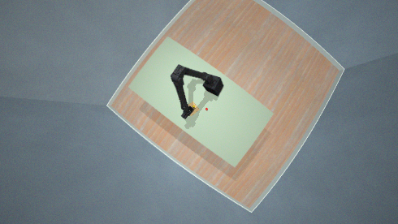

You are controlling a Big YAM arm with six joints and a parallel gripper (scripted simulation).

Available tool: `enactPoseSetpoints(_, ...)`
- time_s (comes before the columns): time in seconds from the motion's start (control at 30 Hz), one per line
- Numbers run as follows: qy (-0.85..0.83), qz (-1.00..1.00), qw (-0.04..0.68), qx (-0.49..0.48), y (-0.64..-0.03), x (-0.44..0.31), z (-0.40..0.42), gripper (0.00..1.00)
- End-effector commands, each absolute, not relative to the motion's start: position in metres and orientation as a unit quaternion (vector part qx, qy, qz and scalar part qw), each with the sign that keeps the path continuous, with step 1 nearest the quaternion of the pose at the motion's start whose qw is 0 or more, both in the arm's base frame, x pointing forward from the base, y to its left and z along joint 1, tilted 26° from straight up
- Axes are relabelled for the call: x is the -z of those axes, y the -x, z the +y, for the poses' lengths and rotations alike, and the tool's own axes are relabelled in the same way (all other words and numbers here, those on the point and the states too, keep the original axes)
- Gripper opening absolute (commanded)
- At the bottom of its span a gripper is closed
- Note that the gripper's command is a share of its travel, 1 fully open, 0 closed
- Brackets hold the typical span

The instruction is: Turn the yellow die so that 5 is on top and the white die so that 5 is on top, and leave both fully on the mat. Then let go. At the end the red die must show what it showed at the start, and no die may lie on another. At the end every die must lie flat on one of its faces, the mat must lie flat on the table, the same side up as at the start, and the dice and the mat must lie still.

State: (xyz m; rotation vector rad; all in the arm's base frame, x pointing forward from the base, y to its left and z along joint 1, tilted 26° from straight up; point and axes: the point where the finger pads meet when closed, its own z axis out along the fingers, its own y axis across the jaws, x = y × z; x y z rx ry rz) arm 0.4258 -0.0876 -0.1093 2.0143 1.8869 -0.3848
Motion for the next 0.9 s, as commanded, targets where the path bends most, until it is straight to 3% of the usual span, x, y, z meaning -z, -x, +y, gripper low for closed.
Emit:
enactPoseSetpoints(0.0,-0.713,0.664,0.192,0.12,-0.4445,0.0986,-0.0908,0.19)
enactPoseSetpoints(0.87,-0.713,0.664,0.192,0.121,-0.441,0.0986,-0.0908,0.19)
